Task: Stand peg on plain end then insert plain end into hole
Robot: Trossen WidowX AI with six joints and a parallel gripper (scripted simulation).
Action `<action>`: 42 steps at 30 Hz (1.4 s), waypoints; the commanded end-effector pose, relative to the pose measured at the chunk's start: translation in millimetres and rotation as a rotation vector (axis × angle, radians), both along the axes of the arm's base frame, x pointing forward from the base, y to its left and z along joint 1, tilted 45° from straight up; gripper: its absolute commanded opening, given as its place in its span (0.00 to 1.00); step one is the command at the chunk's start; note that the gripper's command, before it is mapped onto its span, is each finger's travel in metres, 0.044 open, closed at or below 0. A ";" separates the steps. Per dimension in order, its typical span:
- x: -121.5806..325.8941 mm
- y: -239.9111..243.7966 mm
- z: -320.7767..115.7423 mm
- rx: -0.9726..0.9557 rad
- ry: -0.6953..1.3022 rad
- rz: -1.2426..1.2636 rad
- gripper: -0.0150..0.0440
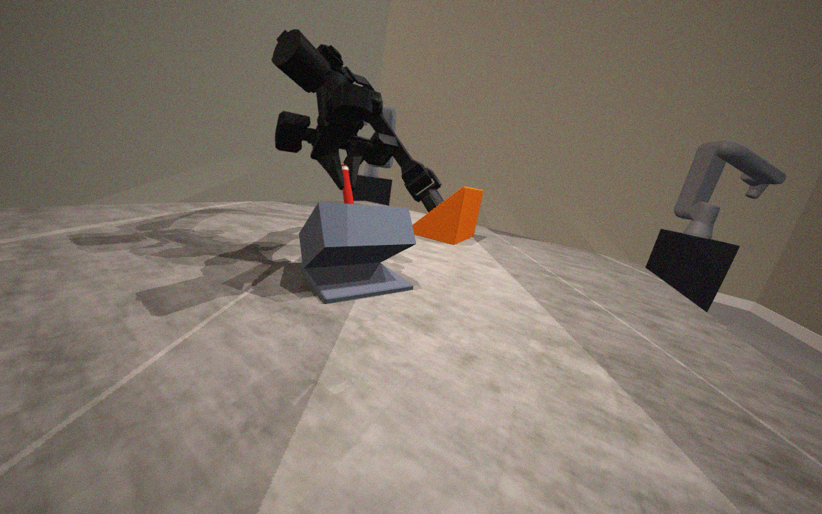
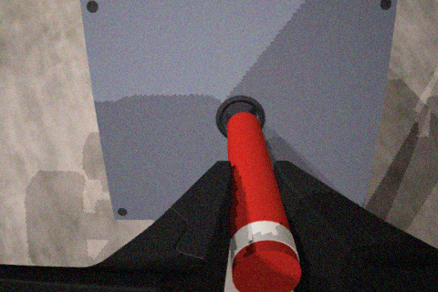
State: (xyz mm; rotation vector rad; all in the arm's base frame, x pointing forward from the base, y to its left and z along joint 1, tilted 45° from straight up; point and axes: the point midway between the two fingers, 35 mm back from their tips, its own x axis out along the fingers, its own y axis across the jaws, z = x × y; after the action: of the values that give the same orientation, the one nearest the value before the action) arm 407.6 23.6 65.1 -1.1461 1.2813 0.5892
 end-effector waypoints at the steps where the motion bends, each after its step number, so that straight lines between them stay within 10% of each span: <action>1: -0.1 -0.2 -1.5 0.000 -0.002 -0.003 0.25; 42: 5.1 -4.7 -25.0 0.000 -0.003 -0.003 0.25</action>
State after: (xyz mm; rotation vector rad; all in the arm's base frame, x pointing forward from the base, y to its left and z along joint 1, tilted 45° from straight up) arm 412.5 19.1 43.5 -1.1421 1.2792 0.5791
